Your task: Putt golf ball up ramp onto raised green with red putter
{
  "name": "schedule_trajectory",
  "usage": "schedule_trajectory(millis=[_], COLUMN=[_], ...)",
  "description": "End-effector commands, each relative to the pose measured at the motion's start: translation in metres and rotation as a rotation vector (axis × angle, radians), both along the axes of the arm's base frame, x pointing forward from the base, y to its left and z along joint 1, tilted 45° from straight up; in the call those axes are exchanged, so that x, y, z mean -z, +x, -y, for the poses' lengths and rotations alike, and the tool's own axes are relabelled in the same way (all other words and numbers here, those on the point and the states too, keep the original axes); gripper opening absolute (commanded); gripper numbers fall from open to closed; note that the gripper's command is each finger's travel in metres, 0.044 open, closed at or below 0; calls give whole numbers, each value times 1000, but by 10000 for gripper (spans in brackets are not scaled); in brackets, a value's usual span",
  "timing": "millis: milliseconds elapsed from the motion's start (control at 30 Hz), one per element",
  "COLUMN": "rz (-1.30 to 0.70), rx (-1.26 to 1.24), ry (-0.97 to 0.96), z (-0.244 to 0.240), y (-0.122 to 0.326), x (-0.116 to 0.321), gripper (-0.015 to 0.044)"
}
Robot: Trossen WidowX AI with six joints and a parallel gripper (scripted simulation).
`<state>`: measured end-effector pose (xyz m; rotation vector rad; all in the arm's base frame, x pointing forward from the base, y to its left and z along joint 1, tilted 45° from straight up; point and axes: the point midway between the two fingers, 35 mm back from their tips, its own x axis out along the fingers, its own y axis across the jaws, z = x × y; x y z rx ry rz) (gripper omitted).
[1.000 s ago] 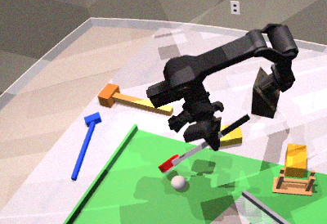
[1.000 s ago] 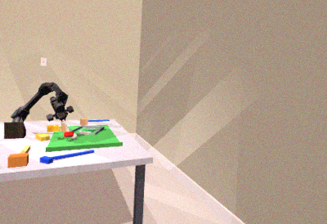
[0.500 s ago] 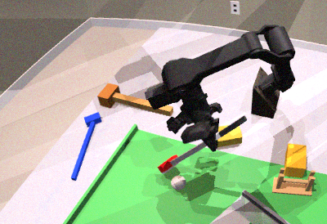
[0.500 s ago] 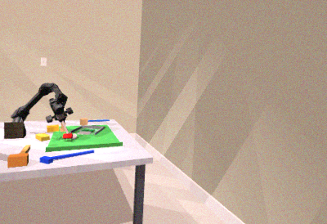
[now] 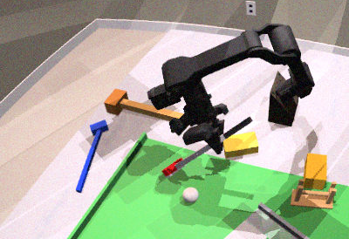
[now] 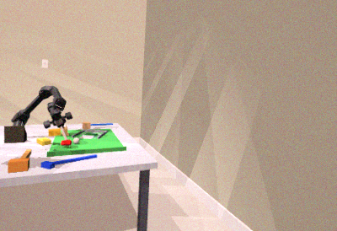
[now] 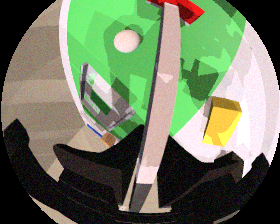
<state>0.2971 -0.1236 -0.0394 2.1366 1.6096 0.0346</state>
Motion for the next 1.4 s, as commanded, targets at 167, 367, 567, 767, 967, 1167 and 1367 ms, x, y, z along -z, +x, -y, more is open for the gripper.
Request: schedule_trajectory(millis=[167, 367, 567, 767, 967, 1167, 1367], rz=[16, -5, -11, 10, 17, 17, 17], rx=[-3, 3, 15, 5, -3, -4, -4], ry=[-14, -18, -48, -19, -4, -4, -4], z=[6, -6, -46, -99, -112, -109, -105], y=[0, 10, 47, 70, 73, 81, 88], x=[1, -8, -51, -102, -118, -141, -172], gripper=[0, 0, 0, 0, 0, 0, 0])
